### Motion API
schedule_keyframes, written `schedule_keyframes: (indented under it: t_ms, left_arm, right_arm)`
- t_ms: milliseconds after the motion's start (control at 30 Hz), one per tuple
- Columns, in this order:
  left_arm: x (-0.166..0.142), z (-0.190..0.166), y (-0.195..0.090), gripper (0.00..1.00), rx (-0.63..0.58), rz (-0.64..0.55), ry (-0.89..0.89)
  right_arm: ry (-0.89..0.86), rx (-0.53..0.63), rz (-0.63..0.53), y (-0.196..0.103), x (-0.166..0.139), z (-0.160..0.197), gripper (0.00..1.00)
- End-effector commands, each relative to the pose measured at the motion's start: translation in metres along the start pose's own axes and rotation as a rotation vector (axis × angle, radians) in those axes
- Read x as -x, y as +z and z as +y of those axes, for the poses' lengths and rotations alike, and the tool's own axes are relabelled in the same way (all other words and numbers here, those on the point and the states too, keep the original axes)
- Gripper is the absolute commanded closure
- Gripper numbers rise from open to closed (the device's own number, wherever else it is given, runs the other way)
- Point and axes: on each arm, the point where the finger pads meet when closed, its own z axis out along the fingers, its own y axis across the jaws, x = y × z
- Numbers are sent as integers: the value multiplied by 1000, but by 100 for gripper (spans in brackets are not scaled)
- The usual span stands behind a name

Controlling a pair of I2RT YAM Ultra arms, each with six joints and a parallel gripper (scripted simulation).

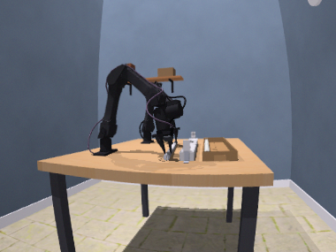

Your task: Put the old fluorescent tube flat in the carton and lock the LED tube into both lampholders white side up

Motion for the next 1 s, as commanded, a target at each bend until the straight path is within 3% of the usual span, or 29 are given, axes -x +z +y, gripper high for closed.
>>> schedule_keyframes:
  t_ms: [0, 967]
  left_arm:
    - [10, 7, -19, 89, 18, -42, -3]
    - [10, 7, -48, 89, 14, -44, -1]
  right_arm:
    - [-11, 55, -34, -21, 5, 15, 89]
    - [4, 61, -9, -49, 6, 18, 89]
